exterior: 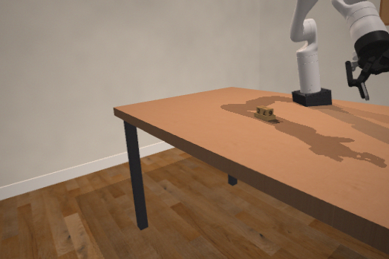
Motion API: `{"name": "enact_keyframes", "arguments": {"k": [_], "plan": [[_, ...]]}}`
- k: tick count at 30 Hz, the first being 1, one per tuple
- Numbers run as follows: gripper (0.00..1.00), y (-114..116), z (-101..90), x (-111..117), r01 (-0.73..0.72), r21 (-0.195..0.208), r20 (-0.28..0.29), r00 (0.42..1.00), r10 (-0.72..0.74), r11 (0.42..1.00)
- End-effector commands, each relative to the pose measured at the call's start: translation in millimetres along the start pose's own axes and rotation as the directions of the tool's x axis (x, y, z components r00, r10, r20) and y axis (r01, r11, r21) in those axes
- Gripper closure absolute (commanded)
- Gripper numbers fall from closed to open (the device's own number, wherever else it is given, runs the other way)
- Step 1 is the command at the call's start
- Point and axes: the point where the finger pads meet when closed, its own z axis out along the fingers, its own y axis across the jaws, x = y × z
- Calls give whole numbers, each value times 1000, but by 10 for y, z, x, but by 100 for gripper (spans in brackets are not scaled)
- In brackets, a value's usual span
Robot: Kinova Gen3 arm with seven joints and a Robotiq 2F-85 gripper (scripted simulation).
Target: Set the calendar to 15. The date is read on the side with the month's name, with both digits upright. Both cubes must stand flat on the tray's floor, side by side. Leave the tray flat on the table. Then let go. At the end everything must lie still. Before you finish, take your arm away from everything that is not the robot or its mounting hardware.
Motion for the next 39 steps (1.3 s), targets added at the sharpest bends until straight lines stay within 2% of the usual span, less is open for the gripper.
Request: {"name": "enact_keyframes", "arguments": {"k": [1,5,6,16,17,27,28,38,39], "plan": [[0,57,-30,-12,5,-7,3,1000,-5,1000],[0,57,-30,-12,5,-7,3,1000,-5,1000],[0,-188,-102,17,-2,32,-19,1000,2,999],[0,-188,-102,17,-2,32,-19,1000,2,999],[0,-428,-184,51,-10,71,-41,999,13,997],[0,-428,-184,51,-10,71,-41,999,13,997],[0,-663,-275,92,-20,108,-62,998,27,994],[0,-663,-275,92,-20,108,-62,998,27,994],[0,-890,-373,140,-31,145,-83,996,44,989]]}}
